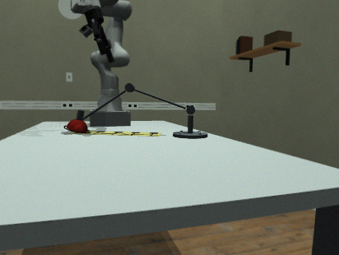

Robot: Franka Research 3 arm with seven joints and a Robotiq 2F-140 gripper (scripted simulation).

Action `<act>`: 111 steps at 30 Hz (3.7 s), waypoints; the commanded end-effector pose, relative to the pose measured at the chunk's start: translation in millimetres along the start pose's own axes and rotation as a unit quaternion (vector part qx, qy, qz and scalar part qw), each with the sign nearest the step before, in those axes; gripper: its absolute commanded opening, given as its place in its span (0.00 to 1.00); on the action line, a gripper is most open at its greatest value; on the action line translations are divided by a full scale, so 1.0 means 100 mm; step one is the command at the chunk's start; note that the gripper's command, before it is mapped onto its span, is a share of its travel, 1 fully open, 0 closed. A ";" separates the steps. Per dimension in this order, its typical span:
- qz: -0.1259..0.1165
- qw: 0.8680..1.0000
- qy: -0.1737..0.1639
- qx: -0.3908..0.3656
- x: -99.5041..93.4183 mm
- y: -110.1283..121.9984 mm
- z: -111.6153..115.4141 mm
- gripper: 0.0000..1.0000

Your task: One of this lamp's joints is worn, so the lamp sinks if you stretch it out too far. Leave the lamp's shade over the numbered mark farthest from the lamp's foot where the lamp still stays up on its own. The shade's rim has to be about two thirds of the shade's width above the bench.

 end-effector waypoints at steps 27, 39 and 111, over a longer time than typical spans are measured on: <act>0.004 1.000 0.000 -0.013 0.36 -0.01 1.05 1.00; 0.008 1.000 0.000 -0.026 0.51 0.02 1.49 1.00; 0.046 0.984 0.165 0.055 0.63 -0.25 1.67 1.00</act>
Point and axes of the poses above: the point where the finger pads meet when closed, its own x axis out along the fingers, its own y axis across the jaws, z = x × y, the point moved 3 cm from there along -x, back along the fingers, and after that the axes turned 6 degrees about -x, right-handed, at the moved point
